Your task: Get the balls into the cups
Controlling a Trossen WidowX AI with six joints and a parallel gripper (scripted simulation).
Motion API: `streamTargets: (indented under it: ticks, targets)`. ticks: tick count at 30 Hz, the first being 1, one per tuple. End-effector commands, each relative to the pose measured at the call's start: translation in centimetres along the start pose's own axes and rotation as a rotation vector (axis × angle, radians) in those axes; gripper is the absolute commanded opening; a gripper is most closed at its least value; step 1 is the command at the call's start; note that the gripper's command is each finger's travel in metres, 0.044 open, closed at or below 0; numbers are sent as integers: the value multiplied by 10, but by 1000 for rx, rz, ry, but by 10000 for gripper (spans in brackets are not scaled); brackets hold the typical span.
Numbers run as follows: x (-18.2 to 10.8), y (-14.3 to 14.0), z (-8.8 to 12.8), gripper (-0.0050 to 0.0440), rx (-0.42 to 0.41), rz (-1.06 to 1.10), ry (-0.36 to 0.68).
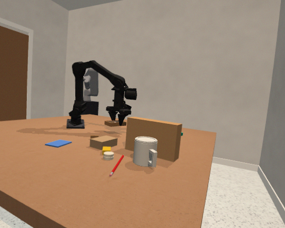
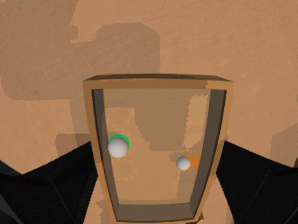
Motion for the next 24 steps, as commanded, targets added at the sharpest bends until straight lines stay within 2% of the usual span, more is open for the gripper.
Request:
streamTargets:
  ticks: [1,24]
  targets:
    - [0,0,0,0,-5,-2,3]
    - [0,0,0,0,-10,-2,10]
Point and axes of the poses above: the point midway between the two fingers, 35 mm back from their tips, its own z axis back along the fingers, its own y axis across the jaws, x = y × z, the point moved 8 cm from there along z, back along the fingers, and after that the axes turned 6 degrees about z, right-handed, at the moved point
